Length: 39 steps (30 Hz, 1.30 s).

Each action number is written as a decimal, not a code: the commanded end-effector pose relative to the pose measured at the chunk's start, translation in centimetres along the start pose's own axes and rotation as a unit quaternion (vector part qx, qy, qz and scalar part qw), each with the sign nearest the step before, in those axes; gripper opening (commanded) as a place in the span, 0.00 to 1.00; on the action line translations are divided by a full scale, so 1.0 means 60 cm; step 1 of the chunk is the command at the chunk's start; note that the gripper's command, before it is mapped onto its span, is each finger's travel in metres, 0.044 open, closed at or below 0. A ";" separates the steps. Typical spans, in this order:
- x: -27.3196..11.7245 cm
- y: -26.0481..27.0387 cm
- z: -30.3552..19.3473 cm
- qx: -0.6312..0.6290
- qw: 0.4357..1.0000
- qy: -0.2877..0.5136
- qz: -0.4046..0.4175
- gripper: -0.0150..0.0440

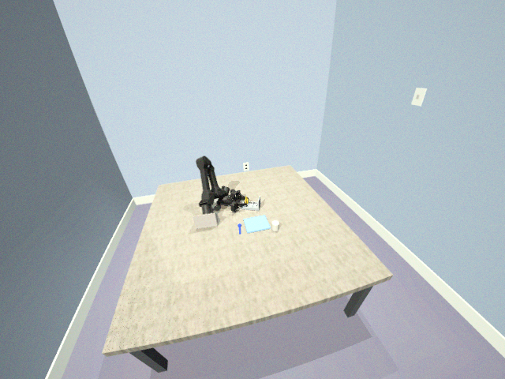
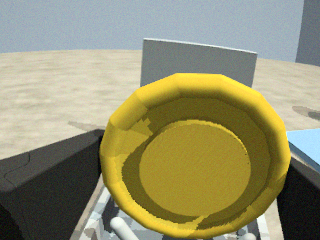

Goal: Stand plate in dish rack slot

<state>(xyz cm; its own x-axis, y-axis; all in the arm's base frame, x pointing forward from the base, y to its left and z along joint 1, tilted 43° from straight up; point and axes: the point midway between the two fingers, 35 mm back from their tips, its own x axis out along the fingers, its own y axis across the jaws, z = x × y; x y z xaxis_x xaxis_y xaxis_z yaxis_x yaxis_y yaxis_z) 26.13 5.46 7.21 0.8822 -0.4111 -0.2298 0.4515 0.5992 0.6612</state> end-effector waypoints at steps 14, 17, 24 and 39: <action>0.000 0.000 0.002 0.001 1.000 0.000 0.000 0.52; 0.000 0.000 0.002 0.001 1.000 0.000 0.000 0.65; 0.000 0.000 0.002 0.001 1.000 0.000 0.000 0.93; 0.013 0.015 0.061 0.000 1.000 0.003 -0.008 0.93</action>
<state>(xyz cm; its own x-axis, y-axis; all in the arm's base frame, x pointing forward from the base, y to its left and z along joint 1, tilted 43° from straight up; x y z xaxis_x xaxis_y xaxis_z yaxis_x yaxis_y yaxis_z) 26.39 4.33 8.41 0.8764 -0.4142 -0.2457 0.4660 0.6006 0.6497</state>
